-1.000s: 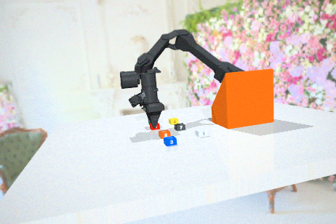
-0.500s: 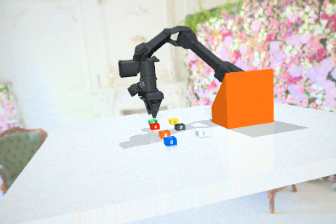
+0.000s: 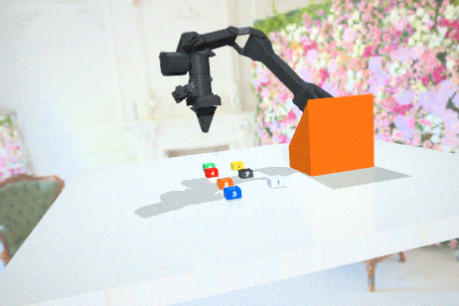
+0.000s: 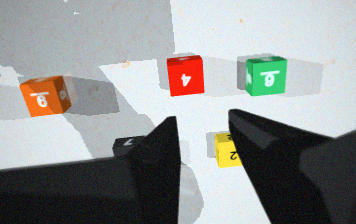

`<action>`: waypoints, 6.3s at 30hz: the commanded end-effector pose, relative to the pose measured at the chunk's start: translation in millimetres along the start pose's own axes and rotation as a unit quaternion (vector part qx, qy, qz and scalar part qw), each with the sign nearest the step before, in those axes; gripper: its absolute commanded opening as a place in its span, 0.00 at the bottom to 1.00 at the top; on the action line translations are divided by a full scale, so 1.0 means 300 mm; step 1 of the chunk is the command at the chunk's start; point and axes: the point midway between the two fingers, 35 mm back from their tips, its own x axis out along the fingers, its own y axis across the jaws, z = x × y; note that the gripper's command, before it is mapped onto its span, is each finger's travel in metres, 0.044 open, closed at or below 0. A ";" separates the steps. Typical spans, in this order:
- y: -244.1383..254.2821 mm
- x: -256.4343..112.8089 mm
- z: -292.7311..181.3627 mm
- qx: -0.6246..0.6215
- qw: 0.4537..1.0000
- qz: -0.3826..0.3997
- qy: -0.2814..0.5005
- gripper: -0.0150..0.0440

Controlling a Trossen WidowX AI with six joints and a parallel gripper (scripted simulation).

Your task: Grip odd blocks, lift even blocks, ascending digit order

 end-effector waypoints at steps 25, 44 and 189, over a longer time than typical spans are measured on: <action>-0.249 0.275 -0.087 0.002 1.000 -0.002 0.001 0.93; -0.250 0.379 -0.088 0.002 1.000 -0.003 0.001 0.93; -0.246 -0.001 -0.087 0.002 1.000 0.000 0.001 0.46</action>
